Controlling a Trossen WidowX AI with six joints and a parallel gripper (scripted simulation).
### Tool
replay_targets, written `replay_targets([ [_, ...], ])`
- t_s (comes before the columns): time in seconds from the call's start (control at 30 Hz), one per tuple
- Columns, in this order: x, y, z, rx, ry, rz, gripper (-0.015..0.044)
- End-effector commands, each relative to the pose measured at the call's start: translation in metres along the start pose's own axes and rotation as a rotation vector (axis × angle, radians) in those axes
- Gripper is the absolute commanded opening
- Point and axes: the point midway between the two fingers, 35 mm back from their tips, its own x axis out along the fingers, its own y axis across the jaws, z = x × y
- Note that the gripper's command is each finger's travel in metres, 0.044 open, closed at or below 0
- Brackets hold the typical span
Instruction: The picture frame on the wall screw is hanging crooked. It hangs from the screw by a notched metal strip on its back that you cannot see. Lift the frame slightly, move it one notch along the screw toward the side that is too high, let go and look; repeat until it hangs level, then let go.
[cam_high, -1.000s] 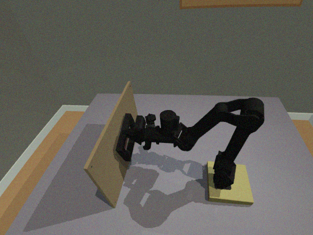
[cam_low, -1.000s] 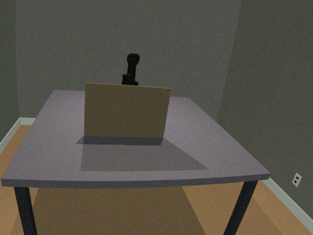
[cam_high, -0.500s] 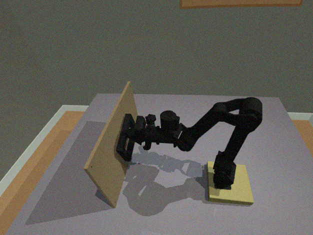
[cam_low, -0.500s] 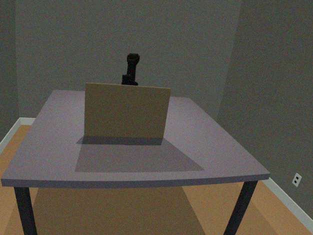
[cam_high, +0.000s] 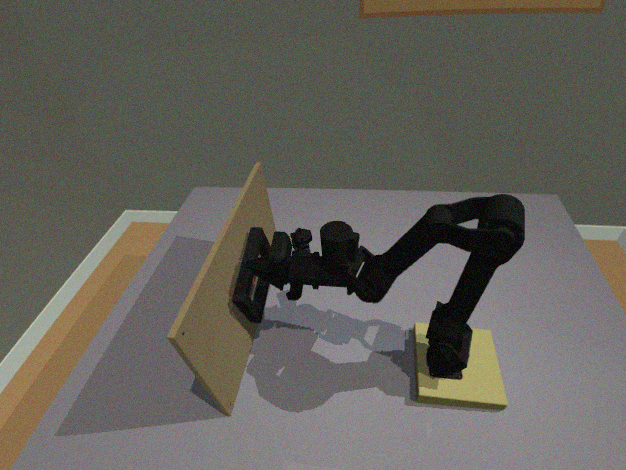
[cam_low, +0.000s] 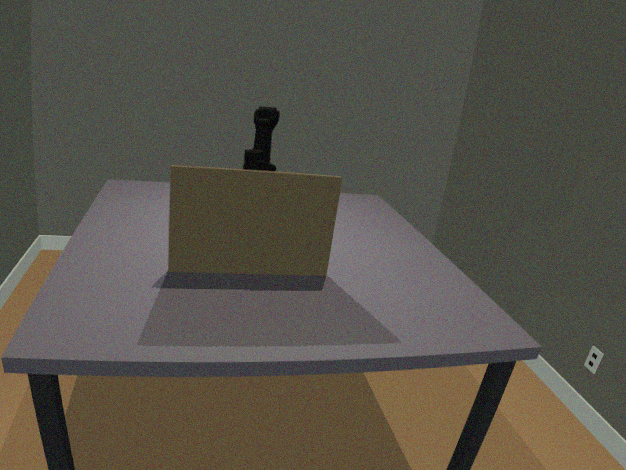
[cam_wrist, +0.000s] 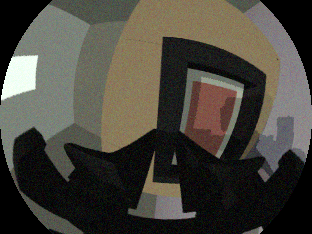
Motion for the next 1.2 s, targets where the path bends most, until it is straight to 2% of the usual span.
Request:
replay_targets([
  [0.0,0.0,-0.0004,0.0,0.004,0.0,0.0,0.0],
  [1.17,0.0003,0.0018,0.0009,0.23,0.001,0.0,0.0],
])
